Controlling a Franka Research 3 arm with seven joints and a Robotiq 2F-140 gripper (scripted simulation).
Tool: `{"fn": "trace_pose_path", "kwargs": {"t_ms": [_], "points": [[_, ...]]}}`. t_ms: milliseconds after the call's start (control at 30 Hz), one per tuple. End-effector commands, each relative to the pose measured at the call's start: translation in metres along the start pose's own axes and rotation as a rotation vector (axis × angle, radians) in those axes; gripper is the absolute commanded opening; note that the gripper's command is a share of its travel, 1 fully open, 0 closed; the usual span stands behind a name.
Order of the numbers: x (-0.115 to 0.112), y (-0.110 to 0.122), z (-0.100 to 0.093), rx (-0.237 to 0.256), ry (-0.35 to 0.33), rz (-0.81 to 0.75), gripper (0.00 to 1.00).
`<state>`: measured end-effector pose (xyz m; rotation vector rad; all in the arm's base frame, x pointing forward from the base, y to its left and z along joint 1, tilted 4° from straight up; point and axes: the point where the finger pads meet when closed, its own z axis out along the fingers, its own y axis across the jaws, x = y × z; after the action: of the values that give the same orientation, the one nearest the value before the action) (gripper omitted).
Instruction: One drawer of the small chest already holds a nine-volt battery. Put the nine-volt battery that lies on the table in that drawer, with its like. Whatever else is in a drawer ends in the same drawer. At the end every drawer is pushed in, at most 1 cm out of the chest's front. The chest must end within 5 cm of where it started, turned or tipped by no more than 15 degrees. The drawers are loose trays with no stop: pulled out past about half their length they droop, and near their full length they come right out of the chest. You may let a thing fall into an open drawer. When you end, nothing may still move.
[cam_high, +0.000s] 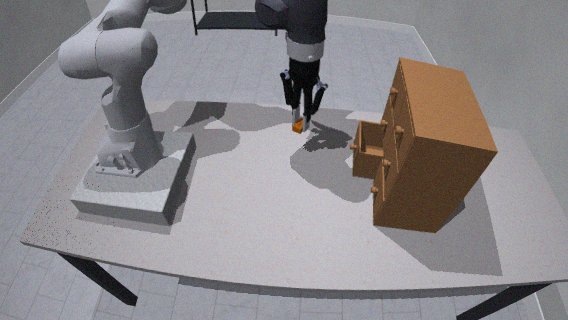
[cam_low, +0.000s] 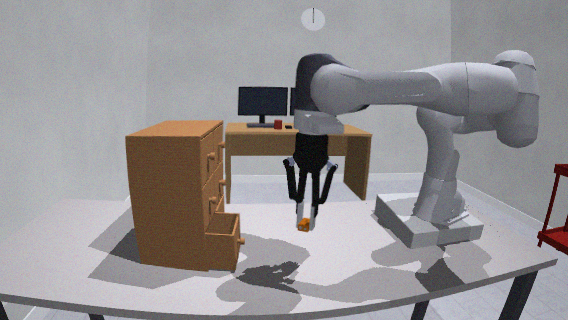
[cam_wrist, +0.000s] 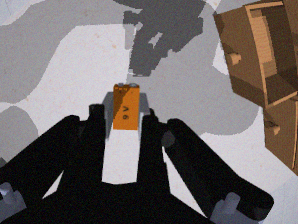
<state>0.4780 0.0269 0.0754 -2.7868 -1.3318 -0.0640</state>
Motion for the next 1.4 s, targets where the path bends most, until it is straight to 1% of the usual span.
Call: {"fn": "trace_pose_path", "kwargs": {"t_ms": [0, 133, 200, 267, 400, 433, 600, 633, 800, 833, 1033, 1067, 1300, 1333, 1367], "points": [[-0.001, -0.005, -0.001, 0.014, -0.008, 0.007, 0.14], [-0.001, -0.005, -0.001, 0.014, -0.008, -0.021, 0.14], [0.001, -0.004, 0.0, 0.015, -0.008, -0.105, 0.14], [0.004, -0.002, 0.0, 0.016, -0.008, -0.258, 0.14], [0.004, -0.002, 0.0, 0.016, -0.008, -0.258, 0.14], [0.006, -0.001, 0.0, 0.017, -0.007, -0.361, 0.14], [0.006, -0.001, 0.0, 0.017, -0.007, -0.361, 0.14], [0.009, 0.0, 0.0, 0.018, -0.007, -0.478, 0.14], [0.009, 0.0, 0.0, 0.018, -0.007, -0.478, 0.14], [0.012, 0.002, 0.001, 0.019, -0.006, -0.607, 0.14], [0.012, 0.002, 0.001, 0.019, -0.006, -0.607, 0.14], [0.015, 0.003, 0.001, 0.02, -0.005, -0.746, 0.14], [0.015, 0.003, 0.001, 0.02, -0.005, -0.746, 0.14], [0.018, 0.005, 0.001, 0.021, -0.004, -0.89, 0.14], [0.018, 0.005, 0.001, 0.021, -0.004, -0.89, 0.14]]}}
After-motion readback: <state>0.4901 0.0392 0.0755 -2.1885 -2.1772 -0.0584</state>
